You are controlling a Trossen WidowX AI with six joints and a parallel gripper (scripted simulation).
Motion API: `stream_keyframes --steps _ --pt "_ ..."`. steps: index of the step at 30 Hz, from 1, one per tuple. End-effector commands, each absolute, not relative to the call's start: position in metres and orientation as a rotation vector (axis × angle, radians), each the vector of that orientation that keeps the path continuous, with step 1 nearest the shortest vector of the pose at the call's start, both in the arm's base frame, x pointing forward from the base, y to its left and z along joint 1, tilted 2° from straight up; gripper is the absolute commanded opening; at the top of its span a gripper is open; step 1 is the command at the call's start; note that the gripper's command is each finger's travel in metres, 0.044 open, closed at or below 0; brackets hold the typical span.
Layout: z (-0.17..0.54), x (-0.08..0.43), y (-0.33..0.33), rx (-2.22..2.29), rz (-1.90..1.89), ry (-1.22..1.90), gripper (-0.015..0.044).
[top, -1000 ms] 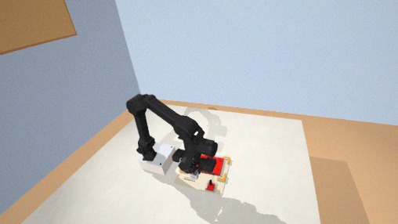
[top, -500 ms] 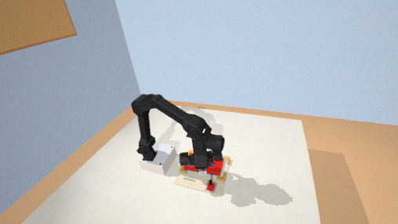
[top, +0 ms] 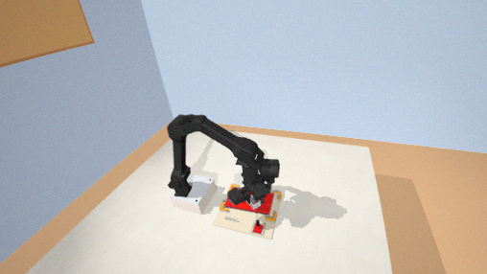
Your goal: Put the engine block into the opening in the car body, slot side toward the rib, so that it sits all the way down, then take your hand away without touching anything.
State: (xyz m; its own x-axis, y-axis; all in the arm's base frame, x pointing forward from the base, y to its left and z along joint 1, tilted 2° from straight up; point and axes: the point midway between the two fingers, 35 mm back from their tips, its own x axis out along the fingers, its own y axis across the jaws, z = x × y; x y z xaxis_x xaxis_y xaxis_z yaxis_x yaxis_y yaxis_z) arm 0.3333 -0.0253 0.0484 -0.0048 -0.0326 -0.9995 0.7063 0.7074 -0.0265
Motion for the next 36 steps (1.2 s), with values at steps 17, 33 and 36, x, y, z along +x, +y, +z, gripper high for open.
stream_keyframes --steps 17,33,36 --pt "0.025 0.344 0.030 0.073 -0.114 1.565 0.0000" --pt "0.025 0.343 0.031 0.043 -0.084 1.567 0.0160" --pt "0.025 0.343 0.031 0.059 -0.100 1.566 0.0160"
